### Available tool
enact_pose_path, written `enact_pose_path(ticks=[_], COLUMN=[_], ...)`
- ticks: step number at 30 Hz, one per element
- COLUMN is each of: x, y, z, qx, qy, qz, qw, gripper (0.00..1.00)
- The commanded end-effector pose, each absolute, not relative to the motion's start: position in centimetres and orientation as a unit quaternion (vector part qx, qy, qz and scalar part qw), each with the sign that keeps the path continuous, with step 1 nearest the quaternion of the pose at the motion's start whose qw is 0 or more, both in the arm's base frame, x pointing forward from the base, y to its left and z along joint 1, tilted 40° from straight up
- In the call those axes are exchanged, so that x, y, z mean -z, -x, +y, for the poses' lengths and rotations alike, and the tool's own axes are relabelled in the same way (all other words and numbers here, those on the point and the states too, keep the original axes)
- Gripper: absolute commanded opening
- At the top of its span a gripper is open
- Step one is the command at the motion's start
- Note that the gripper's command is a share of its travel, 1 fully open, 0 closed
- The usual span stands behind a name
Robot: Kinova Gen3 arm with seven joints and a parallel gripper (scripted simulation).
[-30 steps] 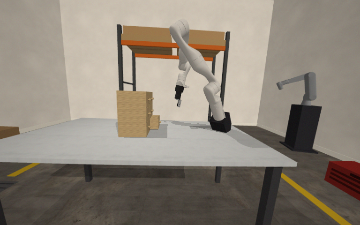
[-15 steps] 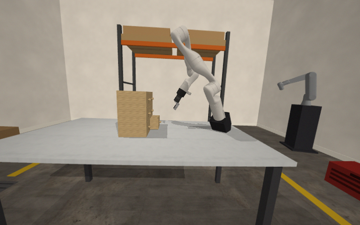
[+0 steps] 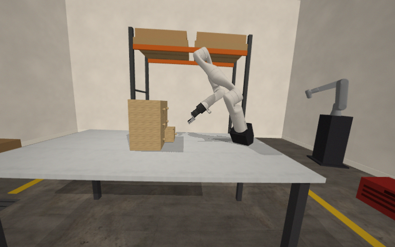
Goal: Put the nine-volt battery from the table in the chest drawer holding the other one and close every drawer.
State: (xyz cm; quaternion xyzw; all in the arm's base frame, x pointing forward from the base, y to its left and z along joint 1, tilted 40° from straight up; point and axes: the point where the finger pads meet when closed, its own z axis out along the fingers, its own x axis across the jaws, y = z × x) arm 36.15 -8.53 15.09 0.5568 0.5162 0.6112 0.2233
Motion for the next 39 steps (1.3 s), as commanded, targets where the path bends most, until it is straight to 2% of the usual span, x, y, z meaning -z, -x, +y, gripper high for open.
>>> enact_pose_path(ticks=[1, 24, 25, 39], x=[-13.3, -12.9, -12.9, -12.9], y=[-36.1, -37.4, -37.4, -37.4], z=[-7.7, -6.9, -6.9, -6.9], qx=[-0.628, -0.658, -0.658, -0.658], qy=[-0.548, -0.531, -0.531, -0.531], qz=[0.497, 0.457, 0.457, 0.457], qw=[0.241, 0.276, 0.276, 0.276], gripper=[1.00, 1.00, 0.67, 0.67])
